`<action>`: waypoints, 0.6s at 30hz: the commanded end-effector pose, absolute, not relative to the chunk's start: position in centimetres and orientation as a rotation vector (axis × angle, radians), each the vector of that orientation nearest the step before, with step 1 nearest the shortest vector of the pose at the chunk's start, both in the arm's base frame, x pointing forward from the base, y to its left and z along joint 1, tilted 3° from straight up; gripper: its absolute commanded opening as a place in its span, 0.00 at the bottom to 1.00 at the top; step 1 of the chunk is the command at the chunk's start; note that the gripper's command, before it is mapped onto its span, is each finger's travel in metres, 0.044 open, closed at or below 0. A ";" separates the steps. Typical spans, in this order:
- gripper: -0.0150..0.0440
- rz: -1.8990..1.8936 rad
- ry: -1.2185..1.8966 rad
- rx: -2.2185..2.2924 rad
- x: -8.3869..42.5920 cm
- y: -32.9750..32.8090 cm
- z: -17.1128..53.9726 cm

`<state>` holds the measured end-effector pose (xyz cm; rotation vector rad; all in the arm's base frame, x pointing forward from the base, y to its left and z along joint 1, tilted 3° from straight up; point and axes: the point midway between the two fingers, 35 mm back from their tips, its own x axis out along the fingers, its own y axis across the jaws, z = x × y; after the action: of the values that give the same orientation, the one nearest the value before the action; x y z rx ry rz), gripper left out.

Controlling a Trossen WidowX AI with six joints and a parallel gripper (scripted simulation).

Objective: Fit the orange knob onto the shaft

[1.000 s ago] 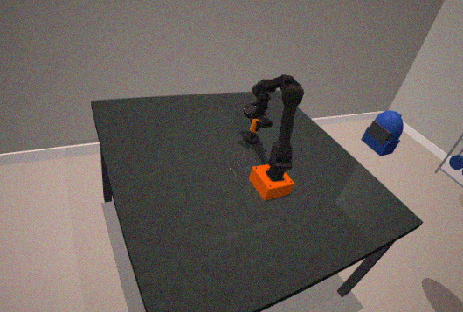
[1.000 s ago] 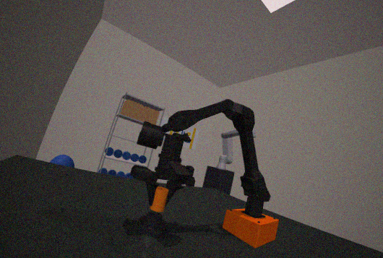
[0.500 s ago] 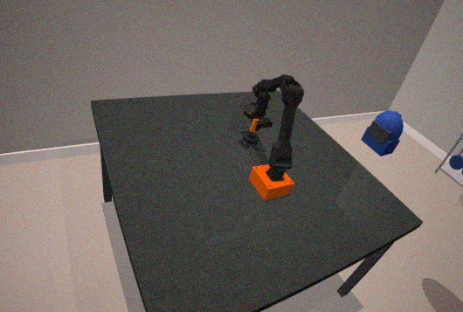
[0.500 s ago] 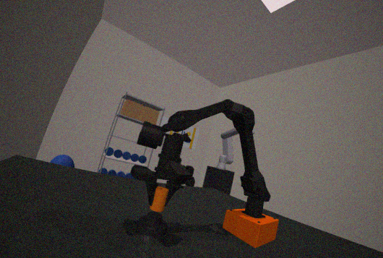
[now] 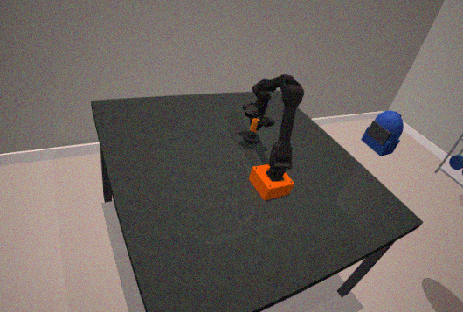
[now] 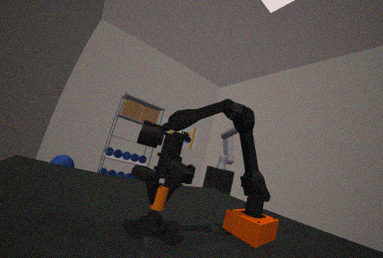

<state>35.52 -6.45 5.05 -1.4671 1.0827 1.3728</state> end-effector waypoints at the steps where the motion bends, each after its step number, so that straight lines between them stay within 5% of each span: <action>1: 0.25 1.388 1.070 -1.487 35.5 -6.3 4.9; 18: 0.25 1.388 1.070 -1.487 35.5 -6.6 4.7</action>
<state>35.49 -6.44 4.71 -1.4833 1.0703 1.3913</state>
